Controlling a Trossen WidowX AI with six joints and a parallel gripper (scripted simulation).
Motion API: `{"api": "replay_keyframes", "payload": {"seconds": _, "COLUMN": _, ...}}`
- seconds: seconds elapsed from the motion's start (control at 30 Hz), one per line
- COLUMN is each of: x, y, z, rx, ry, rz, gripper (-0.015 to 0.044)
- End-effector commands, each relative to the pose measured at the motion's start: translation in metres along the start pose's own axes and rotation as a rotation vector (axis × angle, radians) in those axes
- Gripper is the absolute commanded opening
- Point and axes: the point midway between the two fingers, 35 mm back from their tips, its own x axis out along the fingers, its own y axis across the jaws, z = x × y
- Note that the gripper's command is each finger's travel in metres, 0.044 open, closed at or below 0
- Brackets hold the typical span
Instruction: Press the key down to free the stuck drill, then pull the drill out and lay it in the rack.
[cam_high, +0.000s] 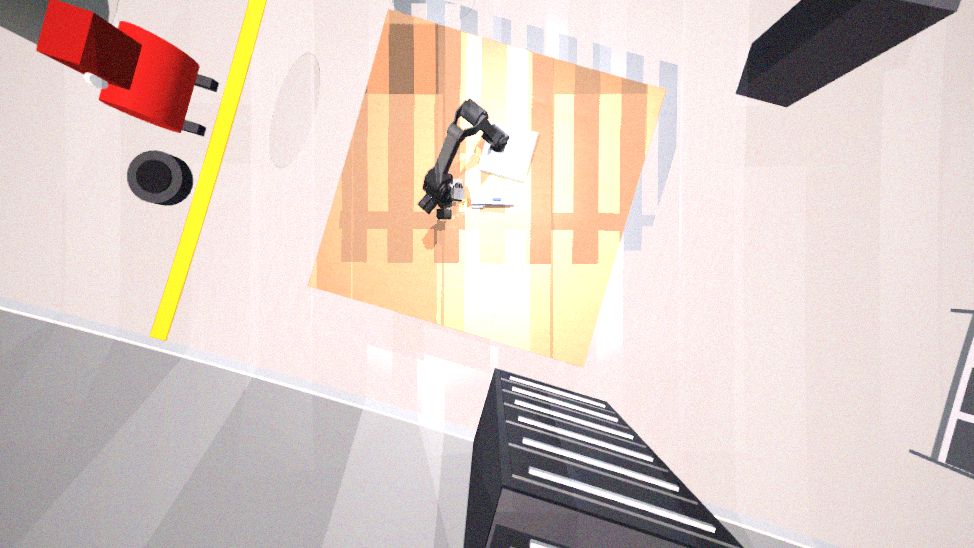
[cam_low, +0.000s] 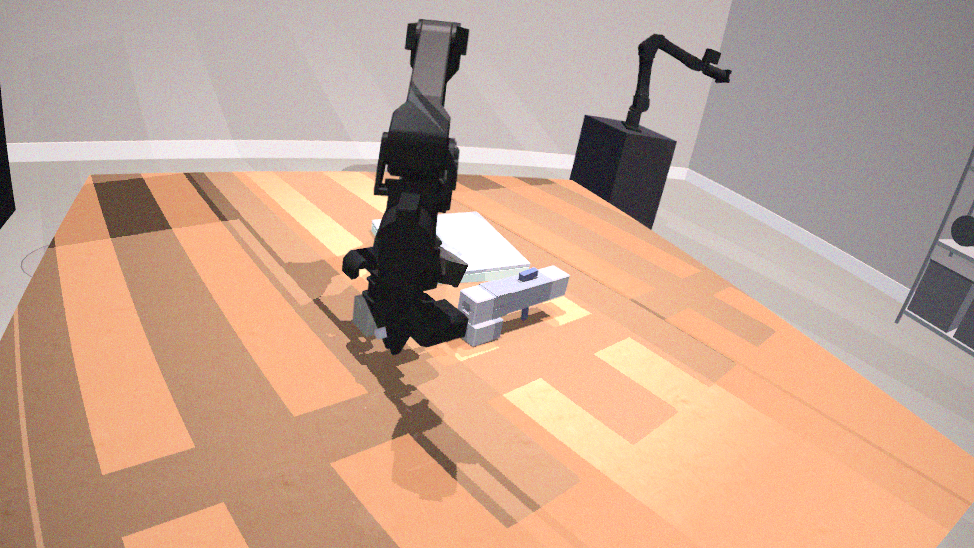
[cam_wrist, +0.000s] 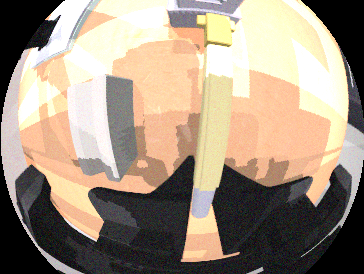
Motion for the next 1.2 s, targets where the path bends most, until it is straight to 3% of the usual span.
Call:
{"api": "replay_keyframes", "payload": {"seconds": 0.0, "x": -0.003, "y": -0.003, "z": -0.006, "rx": -0.003, "ry": 0.004, "rz": -0.011, "gripper": 0.0000}}
{"api": "replay_keyframes", "payload": {"seconds": 1.17, "x": -0.014, "y": 0.004, "z": -0.006, "rx": -0.003, "ry": 0.004, "rz": -0.011, "gripper": 0.0000}}
